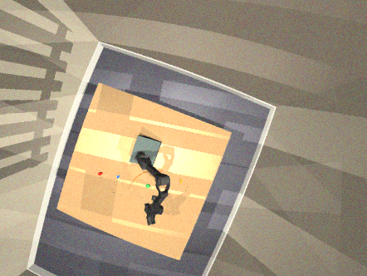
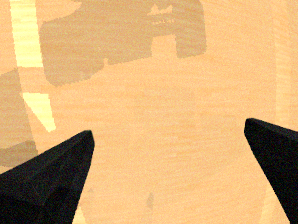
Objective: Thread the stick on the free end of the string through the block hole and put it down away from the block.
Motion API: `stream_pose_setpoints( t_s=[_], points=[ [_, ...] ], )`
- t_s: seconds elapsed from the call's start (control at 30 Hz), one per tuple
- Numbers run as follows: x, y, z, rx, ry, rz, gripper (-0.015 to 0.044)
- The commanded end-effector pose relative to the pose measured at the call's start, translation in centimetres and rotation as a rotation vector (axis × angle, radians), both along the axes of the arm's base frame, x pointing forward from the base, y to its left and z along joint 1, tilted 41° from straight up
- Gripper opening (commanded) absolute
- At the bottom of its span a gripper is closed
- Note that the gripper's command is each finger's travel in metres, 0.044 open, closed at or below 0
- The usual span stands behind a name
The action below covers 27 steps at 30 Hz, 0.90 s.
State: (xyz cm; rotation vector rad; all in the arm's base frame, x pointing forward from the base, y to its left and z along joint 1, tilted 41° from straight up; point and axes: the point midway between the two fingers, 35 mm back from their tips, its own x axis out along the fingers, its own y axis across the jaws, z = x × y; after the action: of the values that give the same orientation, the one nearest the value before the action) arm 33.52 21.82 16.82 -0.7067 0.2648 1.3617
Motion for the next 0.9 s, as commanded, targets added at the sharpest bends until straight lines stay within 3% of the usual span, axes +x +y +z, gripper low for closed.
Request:
stream_pose_setpoints(
  t_s=[0.0,0.27,0.87],
  points=[
    [-2.8,-2.6,-6.4,-0.141,-0.023,0.134,0.044],
    [-8.9,-6.3,-13.4,-0.267,-0.038,0.378,0.044],
    [-9.0,-6.3,-13.4,-0.266,-0.036,0.38,0.044]
  ],
)
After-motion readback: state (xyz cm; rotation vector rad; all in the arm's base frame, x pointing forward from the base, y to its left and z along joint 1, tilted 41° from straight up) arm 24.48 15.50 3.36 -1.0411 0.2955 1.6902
